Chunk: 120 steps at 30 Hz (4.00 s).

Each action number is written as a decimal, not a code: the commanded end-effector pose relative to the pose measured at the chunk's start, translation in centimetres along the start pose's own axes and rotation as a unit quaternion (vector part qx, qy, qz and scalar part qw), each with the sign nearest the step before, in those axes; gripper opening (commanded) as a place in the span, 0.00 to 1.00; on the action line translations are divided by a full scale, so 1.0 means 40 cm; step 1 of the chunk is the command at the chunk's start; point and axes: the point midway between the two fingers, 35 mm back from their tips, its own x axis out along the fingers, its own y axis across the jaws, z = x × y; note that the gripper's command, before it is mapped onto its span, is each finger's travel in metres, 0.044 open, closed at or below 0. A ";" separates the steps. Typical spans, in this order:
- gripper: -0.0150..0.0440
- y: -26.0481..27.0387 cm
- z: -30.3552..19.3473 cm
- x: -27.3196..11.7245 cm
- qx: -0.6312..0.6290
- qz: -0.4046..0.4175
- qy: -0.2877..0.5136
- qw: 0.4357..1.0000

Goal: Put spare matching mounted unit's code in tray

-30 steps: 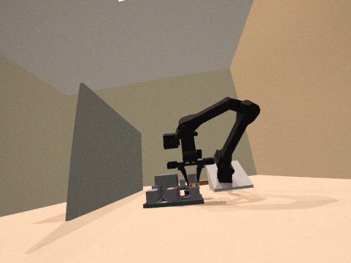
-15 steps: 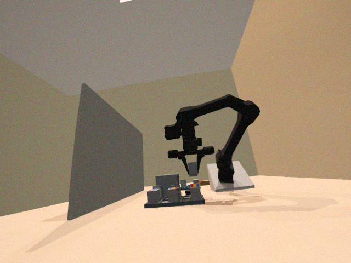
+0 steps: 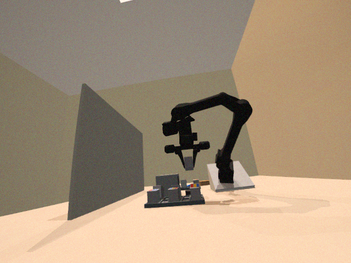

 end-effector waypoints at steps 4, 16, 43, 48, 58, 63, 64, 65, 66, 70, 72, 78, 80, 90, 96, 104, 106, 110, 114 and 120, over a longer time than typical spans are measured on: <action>0.25 -0.065 -0.045 -0.026 0.002 0.001 0.005 1.000; 0.25 -0.166 -0.142 -0.057 0.010 -0.004 0.013 1.000; 0.25 -0.331 -0.430 -0.081 0.016 -0.004 0.018 1.000; 0.25 -0.349 -0.494 -0.077 0.015 -0.004 0.018 1.000; 0.25 -0.372 -0.623 -0.062 0.012 -0.003 0.016 1.000; 0.25 -0.376 -0.687 -0.050 0.009 -0.002 0.014 1.000; 0.25 -0.376 -0.699 -0.047 0.008 -0.002 0.014 1.000; 0.25 -0.376 -0.712 -0.044 0.007 -0.002 0.013 1.000; 0.25 -0.376 -0.725 -0.041 0.006 -0.002 0.013 1.000; 0.25 -0.374 -0.777 -0.027 0.003 -0.002 0.011 1.000; 0.25 -0.372 -0.802 -0.020 0.001 -0.001 0.009 1.000; 0.25 -0.363 -0.869 0.003 -0.003 -0.001 0.006 1.000; 0.25 -0.363 -0.871 0.004 -0.003 -0.001 0.006 1.000; 0.25 -0.364 -0.874 0.014 -0.003 -0.001 0.006 1.000; 0.25 -0.365 -0.875 0.025 -0.003 -0.001 0.006 1.000; 0.25 -0.367 -0.876 0.041 -0.003 -0.001 0.006 1.000; 0.25 -0.367 -0.876 0.044 -0.003 -0.001 0.006 1.000; 0.25 -0.368 -0.877 0.052 -0.003 -0.001 0.006 1.000; 0.25 -0.369 -0.877 0.060 -0.003 -0.001 0.006 1.000; 0.25 -0.369 -0.878 0.071 -0.003 -0.001 0.006 1.000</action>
